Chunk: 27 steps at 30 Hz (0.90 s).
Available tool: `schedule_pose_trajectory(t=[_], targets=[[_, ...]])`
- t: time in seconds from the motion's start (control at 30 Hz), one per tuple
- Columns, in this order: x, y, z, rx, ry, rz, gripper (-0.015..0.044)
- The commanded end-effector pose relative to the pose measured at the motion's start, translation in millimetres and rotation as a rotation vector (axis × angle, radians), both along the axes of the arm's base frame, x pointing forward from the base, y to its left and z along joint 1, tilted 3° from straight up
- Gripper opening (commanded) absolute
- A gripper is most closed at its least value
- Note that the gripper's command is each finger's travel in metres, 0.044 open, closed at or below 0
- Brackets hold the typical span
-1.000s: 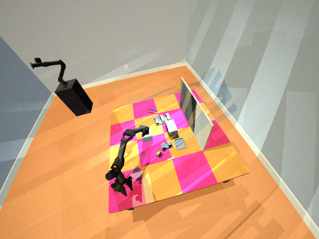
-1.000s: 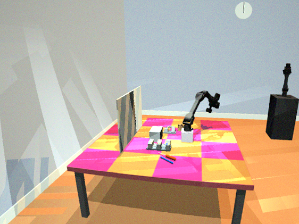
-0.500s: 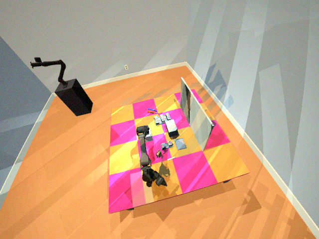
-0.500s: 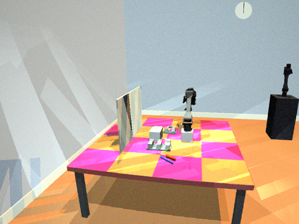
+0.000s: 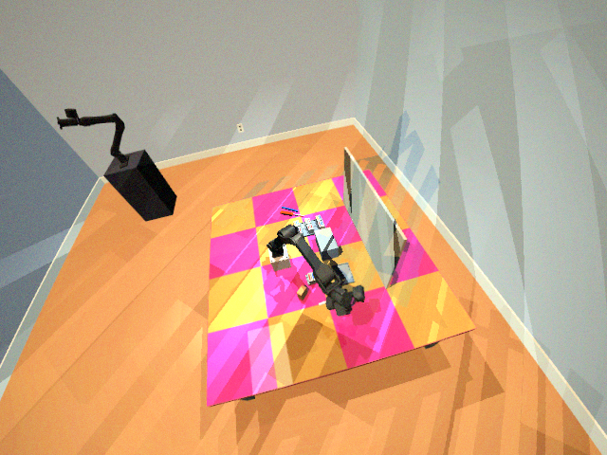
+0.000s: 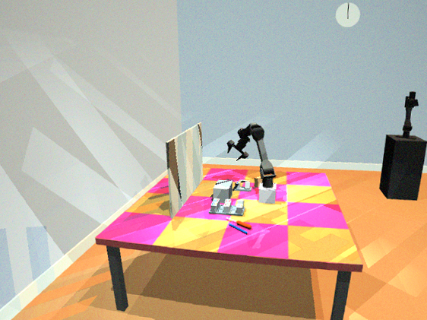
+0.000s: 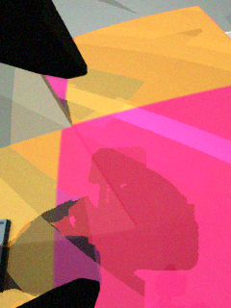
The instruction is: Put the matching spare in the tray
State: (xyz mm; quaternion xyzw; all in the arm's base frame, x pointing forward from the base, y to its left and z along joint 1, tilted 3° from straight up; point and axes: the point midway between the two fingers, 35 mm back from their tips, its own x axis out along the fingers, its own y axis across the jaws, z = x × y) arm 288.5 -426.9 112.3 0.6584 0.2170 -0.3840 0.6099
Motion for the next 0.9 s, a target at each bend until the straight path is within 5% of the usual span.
schedule_pose_trajectory(t=[0.0, 0.47, 0.87], targets=[[39, 51, 10, -0.057, 0.068, 0.203, 0.044], [116, 252, 25, -0.235, 0.331, 0.928, 0.044], [85, 436, 50, -0.498, 0.56, 1.716, 0.044]])
